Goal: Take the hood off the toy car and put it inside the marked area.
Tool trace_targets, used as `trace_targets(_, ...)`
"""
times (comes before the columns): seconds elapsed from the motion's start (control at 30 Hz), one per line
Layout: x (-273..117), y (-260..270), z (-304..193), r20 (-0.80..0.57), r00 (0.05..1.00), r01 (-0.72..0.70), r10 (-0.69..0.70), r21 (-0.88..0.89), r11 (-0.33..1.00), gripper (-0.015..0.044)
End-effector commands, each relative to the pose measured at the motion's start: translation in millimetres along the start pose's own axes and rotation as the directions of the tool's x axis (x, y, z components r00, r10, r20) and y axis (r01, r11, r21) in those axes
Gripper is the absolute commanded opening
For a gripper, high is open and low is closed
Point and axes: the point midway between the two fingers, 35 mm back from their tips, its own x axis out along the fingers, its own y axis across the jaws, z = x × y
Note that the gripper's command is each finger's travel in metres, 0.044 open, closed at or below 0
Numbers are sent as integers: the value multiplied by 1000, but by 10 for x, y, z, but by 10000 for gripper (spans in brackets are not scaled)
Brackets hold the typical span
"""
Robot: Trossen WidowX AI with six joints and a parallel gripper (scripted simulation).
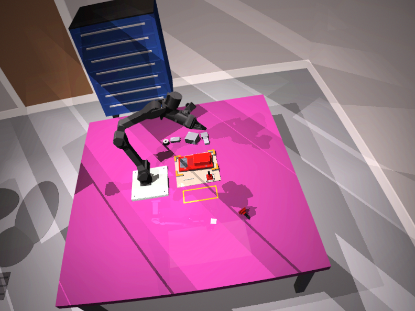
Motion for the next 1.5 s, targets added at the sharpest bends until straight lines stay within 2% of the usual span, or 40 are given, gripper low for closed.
trace_targets(0.0,321,488,-104,-84,983,-155,161,74,985,440)
trace_targets(0.13,585,1090,-264,-198,918,-303,343,204,931,440)
trace_targets(0.27,733,1704,-487,-329,801,-386,499,353,852,440)
trace_targets(0.37,764,2160,-695,-436,678,-390,592,470,792,440)
trace_targets(0.53,690,2740,-1020,-581,464,-304,669,605,736,440)
trace_targets(1.47,781,2948,-1102,-586,455,-299,671,609,735,440)
